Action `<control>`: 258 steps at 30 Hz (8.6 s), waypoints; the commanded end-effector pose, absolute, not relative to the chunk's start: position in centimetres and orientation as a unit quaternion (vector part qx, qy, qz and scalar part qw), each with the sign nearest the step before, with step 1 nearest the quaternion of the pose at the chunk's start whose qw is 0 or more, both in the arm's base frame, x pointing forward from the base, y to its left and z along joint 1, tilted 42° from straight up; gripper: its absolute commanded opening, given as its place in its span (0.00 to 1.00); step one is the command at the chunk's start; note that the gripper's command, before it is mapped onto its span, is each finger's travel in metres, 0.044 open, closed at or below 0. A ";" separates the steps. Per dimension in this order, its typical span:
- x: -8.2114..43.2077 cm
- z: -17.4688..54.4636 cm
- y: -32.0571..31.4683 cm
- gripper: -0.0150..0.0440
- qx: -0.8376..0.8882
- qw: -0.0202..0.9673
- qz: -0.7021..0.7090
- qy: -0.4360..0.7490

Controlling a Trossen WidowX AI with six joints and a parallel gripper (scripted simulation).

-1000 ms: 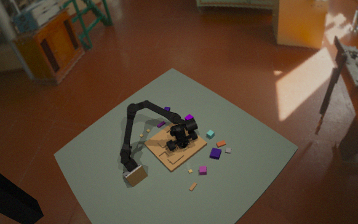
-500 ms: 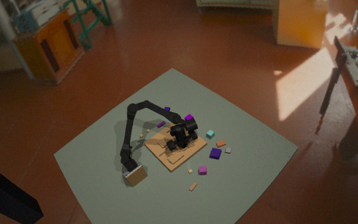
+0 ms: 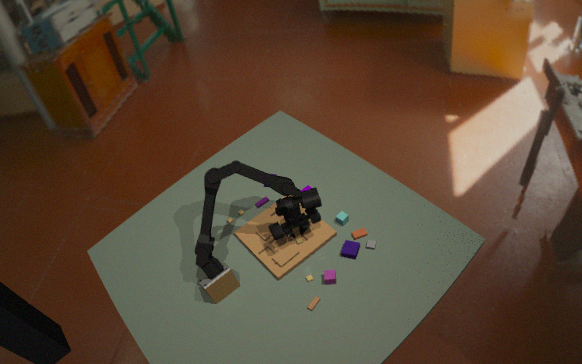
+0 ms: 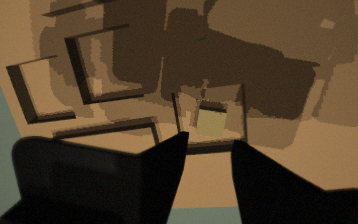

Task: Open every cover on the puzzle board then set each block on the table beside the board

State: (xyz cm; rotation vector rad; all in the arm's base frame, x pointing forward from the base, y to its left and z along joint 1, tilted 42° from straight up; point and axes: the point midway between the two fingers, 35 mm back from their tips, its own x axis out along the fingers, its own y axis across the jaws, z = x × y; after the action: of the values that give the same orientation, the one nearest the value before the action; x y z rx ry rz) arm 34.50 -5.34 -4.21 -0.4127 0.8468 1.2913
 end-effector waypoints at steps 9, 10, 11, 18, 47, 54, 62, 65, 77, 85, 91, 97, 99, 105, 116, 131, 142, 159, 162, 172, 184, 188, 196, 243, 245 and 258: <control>34.5 -2.6 -6.9 0.50 -0.190 0.698 0.577 0.380; 34.5 -2.8 -6.7 0.50 -0.190 0.698 0.577 0.380; 34.5 -3.0 -6.5 0.50 -0.190 0.698 0.577 0.380; 34.5 -4.5 -5.1 0.50 -0.190 0.698 0.577 0.379; 34.6 -4.7 -5.0 0.50 -0.190 0.698 0.577 0.379; 34.6 -4.9 -4.9 0.50 -0.190 0.698 0.577 0.379; 34.7 -5.5 -4.3 0.50 -0.190 0.698 0.577 0.379; 34.7 -5.7 -4.1 0.50 -0.190 0.698 0.577 0.379; 34.8 -6.3 -3.5 0.50 -0.190 0.698 0.577 0.379; 34.8 -6.6 -3.2 0.50 -0.190 0.698 0.577 0.379; 34.8 -7.0 -2.9 0.50 -0.190 0.698 0.577 0.379; 34.8 -7.0 -3.0 0.47 -0.193 0.697 0.577 0.380; 34.8 -7.0 -3.0 0.45 -0.193 0.697 0.577 0.380; 34.8 -7.0 -3.0 0.39 -0.193 0.697 0.577 0.380; 34.8 -6.4 -3.5 0.39 -0.193 0.697 0.577 0.380; 34.7 -5.0 -4.8 0.39 -0.192 0.697 0.577 0.380; 34.6 -3.9 -5.8 0.39 -0.191 0.698 0.577 0.379; 34.5 -1.1 -8.4 0.39 -0.191 0.698 0.576 0.380; 34.4 -0.5 -8.9 0.39 -0.191 0.698 0.576 0.380; 33.0 -1.4 -11.0 0.39 -0.194 0.697 0.573 0.384; 30.2 -3.7 -14.1 0.39 -0.197 0.696 0.570 0.389; 29.1 -4.5 -15.0 0.39 -0.197 0.696 0.569 0.391; 26.9 -6.0 -16.7 0.39 -0.198 0.695 0.569 0.392; 19.9 -12.7 -18.0 0.39 -0.193 0.695 0.574 0.387; 19.9 -13.0 -17.8 0.39 -0.193 0.695 0.574 0.387; 20.0 -14.6 -16.4 0.39 -0.193 0.695 0.574 0.386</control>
State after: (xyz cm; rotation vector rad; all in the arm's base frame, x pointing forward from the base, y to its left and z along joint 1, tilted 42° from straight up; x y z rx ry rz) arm 19.99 -16.85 -14.24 -0.4393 0.8657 1.2849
